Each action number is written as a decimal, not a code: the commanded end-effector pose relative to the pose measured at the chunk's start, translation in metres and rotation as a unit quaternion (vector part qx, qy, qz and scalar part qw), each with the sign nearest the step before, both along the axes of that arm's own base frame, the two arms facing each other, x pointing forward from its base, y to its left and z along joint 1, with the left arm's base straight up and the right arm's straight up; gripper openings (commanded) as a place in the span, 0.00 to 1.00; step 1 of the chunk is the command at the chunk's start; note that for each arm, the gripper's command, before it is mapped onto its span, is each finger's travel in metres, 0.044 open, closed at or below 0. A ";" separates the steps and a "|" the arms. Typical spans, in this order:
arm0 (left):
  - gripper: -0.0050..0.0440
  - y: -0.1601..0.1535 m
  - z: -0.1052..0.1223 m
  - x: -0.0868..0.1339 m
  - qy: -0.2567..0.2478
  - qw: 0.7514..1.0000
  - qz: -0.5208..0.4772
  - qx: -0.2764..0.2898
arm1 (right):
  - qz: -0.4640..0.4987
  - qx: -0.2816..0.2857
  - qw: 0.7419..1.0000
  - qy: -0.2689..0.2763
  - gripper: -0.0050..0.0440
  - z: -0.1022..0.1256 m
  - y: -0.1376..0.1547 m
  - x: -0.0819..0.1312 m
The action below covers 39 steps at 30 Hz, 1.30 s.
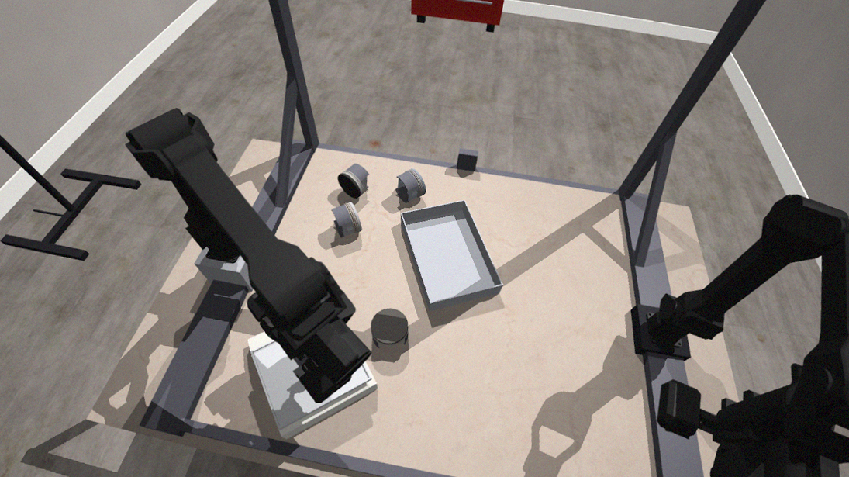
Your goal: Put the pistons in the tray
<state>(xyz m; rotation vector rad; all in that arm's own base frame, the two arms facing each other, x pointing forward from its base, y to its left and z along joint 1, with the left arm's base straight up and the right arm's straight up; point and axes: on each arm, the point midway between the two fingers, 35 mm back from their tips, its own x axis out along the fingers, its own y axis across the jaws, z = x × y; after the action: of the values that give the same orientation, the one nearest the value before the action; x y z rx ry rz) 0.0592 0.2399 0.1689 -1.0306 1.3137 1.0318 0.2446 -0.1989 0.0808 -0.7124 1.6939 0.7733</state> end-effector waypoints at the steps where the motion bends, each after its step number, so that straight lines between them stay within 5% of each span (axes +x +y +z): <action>1: 0.92 0.004 0.005 0.001 -0.003 1.000 -0.001 0.008 | -0.001 -0.006 1.000 -0.005 0.43 -0.003 -0.004 -0.002; 20: 0.92 0.004 0.005 0.001 -0.003 1.000 -0.001 0.008 | -0.001 -0.005 1.000 -0.004 0.43 -0.031 -0.006 -0.007; 39: 0.92 0.004 0.005 0.001 -0.003 1.000 -0.001 0.008 | -0.001 -0.009 1.000 -0.009 0.43 -0.030 -0.006 -0.005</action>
<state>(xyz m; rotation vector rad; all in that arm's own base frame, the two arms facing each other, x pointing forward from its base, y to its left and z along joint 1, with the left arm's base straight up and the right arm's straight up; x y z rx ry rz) 0.0592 0.2399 0.1689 -1.0306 1.3137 1.0318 0.2381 -0.2020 0.0456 -0.7130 1.6925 0.7680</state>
